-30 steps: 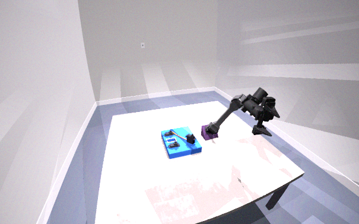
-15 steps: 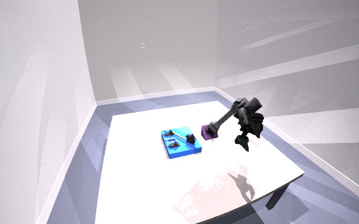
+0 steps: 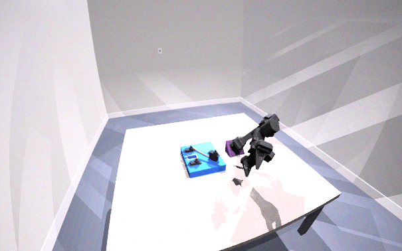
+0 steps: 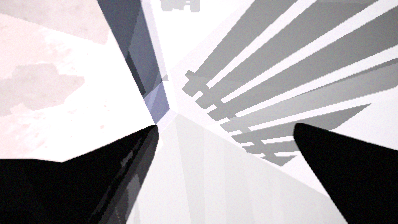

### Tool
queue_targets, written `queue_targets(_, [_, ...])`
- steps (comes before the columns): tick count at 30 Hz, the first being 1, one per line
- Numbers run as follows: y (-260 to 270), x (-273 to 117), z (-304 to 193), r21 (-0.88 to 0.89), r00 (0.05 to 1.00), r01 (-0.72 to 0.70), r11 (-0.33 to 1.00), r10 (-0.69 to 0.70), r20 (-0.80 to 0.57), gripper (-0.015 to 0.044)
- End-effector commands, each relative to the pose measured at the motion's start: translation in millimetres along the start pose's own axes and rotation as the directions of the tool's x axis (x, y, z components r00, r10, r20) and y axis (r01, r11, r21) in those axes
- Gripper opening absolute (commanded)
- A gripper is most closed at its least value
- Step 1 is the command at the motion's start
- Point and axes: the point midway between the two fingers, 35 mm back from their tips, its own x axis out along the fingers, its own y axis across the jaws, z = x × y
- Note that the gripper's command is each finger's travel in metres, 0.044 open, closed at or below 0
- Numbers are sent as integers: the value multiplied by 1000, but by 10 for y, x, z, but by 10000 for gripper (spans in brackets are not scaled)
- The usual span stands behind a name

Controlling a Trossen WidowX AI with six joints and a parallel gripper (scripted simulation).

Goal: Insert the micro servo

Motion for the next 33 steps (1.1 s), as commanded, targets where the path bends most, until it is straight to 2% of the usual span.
queue_targets(1, [156,47,-147,-2,998,-51,999,51,-33,440])
queue_targets(7, [387,88,-379,-15,987,-131,991,129,-92,440])
queue_targets(15, [1050,49,-1012,-15,910,-361,933,348,-226,440])
queue_targets(24, [1848,-296,-1653,53,743,-613,789,597,-303,440])
queue_targets(33, [2623,-917,-2048,174,533,-799,576,812,-238,440])
